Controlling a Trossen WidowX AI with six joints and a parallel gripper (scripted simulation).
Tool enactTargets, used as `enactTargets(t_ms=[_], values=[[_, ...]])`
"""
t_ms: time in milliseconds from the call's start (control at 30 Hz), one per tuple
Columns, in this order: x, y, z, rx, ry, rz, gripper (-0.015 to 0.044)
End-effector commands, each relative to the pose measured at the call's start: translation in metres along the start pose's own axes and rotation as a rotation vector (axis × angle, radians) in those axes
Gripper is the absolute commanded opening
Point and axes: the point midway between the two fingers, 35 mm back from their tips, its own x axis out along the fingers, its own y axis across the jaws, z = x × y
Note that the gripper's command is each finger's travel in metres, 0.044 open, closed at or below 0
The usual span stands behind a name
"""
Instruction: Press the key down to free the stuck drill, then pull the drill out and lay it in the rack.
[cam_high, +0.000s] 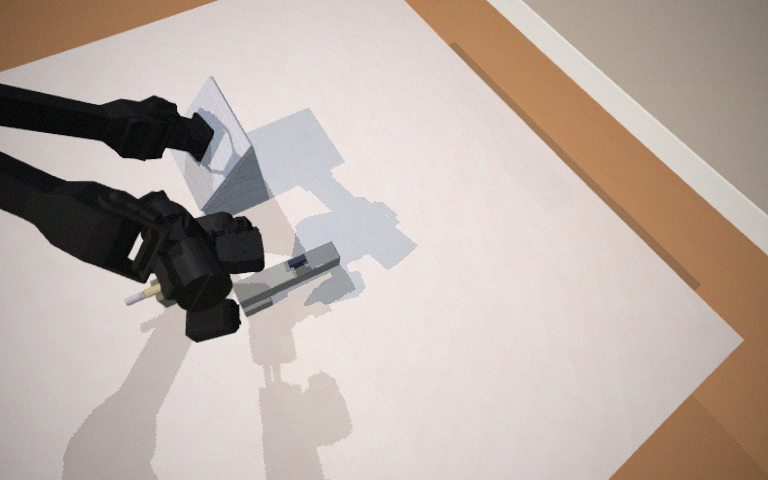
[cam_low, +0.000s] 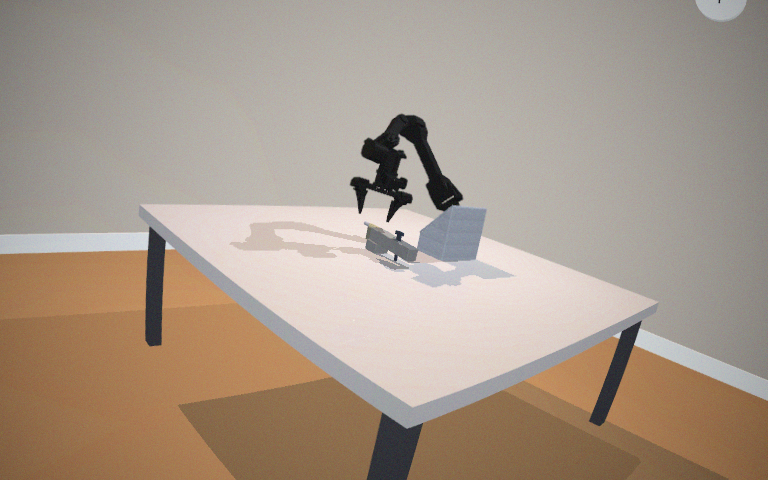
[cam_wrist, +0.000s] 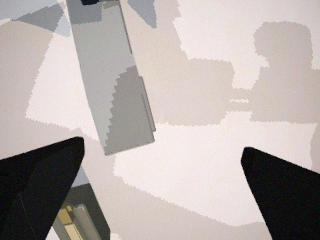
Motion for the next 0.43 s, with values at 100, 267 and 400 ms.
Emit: enactTargets(t_ms=[100, 267, 400], values=[[-0.007, 0.012, 0.117, 0.211, -0.148, -0.09, 0.044], [-0.015, 0.043, 0.188, 0.343, -0.256, -0.118, 0.044], [-0.02, 0.08, 0.238, 0.446, -0.348, -0.119, 0.044]])
